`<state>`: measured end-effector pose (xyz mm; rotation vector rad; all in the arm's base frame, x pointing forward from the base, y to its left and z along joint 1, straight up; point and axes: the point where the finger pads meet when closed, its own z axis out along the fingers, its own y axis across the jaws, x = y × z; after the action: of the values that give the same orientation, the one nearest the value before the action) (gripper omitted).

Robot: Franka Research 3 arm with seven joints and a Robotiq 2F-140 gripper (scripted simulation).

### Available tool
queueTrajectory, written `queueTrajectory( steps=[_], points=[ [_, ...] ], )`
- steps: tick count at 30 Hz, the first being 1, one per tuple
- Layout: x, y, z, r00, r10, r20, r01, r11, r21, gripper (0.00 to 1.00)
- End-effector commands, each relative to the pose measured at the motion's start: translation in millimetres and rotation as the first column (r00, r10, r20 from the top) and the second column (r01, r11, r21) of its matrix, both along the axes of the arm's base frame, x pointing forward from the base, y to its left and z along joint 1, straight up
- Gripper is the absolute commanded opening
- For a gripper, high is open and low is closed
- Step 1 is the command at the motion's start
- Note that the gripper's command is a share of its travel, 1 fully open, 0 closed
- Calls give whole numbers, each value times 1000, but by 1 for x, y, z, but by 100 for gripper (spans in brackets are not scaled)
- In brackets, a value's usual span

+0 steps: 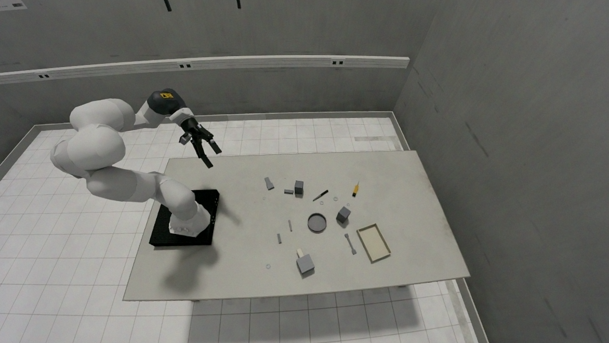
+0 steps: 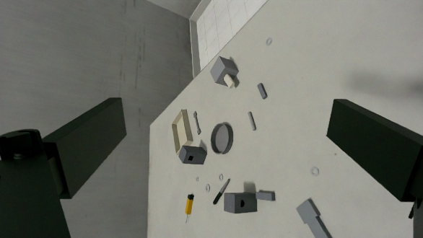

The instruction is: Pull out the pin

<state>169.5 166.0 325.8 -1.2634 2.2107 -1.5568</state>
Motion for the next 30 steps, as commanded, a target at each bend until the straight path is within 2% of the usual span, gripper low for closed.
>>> queueTrajectory(
  steps=[1,3,4,30],
  points=[
    [0,0,0,1000,0,0,0,1000,0,100],
    [0,0,0,1000,0,0,0,1000,0,100],
    [0,0,0,1000,0,0,0,1000,0,41],
    [0,0,0,1000,0,0,0,1000,0,41]
  ],
)
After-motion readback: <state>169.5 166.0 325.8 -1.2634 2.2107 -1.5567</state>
